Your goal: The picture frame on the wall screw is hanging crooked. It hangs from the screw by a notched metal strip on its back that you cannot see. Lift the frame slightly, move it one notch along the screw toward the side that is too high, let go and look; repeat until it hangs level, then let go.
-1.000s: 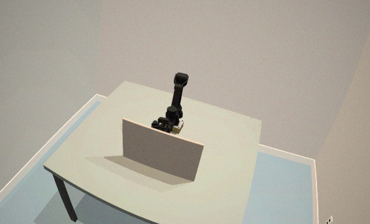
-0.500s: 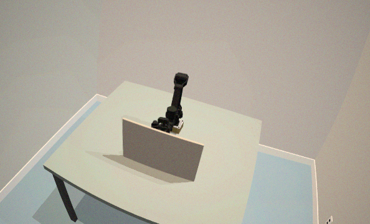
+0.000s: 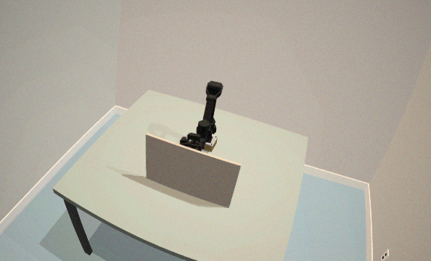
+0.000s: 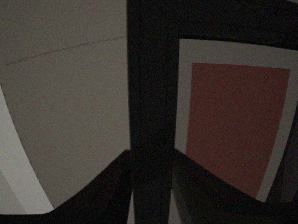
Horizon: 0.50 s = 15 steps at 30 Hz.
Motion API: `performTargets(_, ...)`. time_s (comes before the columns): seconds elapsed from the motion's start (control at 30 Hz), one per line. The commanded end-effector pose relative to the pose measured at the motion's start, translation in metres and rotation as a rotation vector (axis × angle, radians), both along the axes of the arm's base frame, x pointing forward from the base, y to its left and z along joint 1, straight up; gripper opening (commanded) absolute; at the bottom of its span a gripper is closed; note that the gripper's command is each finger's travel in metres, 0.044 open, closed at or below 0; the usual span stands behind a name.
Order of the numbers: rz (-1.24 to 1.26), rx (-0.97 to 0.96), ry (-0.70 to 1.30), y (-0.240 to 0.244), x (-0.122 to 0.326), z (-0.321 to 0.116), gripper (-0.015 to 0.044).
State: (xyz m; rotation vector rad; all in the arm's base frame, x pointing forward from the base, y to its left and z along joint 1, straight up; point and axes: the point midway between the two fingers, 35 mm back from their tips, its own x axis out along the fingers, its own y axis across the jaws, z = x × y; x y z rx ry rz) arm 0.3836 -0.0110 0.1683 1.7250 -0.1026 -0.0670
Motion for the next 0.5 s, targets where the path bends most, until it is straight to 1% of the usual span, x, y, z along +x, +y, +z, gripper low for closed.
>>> performTargets(0.0,-0.005,0.004,-0.008,-0.0004,0.0,0.0006,0.0)
performTargets(0.47,0.0,0.0,-0.005,0.0009,0.0001,-0.0015,0.0)
